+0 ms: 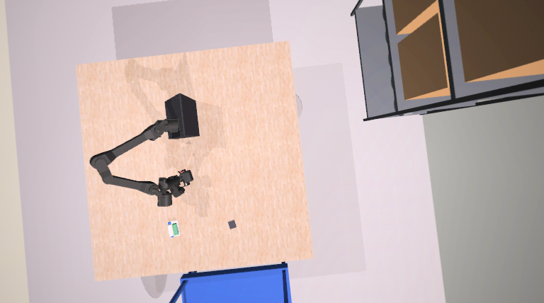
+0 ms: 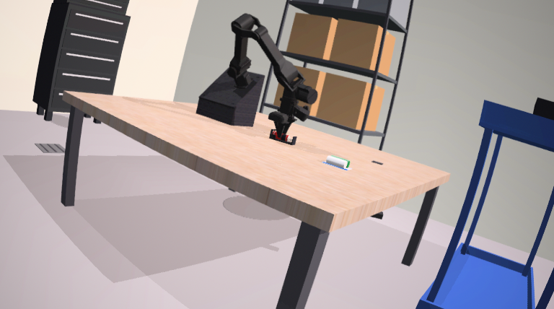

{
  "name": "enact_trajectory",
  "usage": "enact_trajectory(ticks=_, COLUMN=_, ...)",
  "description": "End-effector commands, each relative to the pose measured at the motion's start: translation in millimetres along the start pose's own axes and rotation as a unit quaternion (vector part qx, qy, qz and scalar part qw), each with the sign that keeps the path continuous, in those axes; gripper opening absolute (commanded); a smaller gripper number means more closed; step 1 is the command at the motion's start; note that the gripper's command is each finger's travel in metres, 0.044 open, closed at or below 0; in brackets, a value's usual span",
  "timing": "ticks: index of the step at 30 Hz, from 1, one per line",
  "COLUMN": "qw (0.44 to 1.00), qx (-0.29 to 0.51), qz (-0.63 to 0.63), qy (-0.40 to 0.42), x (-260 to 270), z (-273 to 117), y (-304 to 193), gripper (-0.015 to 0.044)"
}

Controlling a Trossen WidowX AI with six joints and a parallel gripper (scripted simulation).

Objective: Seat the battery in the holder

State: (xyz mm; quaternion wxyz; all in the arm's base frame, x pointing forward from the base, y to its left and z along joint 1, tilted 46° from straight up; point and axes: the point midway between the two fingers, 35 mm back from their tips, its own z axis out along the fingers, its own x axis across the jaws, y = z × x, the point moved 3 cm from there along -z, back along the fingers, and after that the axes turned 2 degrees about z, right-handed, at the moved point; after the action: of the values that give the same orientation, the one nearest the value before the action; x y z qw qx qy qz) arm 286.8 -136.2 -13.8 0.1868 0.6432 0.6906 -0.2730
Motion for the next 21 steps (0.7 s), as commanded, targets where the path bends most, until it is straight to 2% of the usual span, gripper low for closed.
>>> enact_trajectory(ticks=1, qw=1.000, qx=-0.003, qz=0.003, qy=-0.001, x=0, z=-7, y=2, gripper=0.0186)
enact_trajectory(ticks=3, qw=1.000, qx=-0.003, qz=0.003, qy=-0.001, x=0, z=-7, y=2, gripper=0.0186)
enact_trajectory(ticks=5, qw=1.000, qx=-0.003, qz=-0.001, qy=0.000, x=2, z=-10, y=2, gripper=0.0238)
enact_trajectory(ticks=13, qw=1.000, qx=-0.004, qz=0.002, qy=0.000, x=11, z=-78, y=-1, gripper=0.0440)
enact_trajectory(ticks=21, qw=1.000, qx=-0.004, qz=0.003, qy=0.000, x=14, z=-80, y=-2, gripper=0.0440)
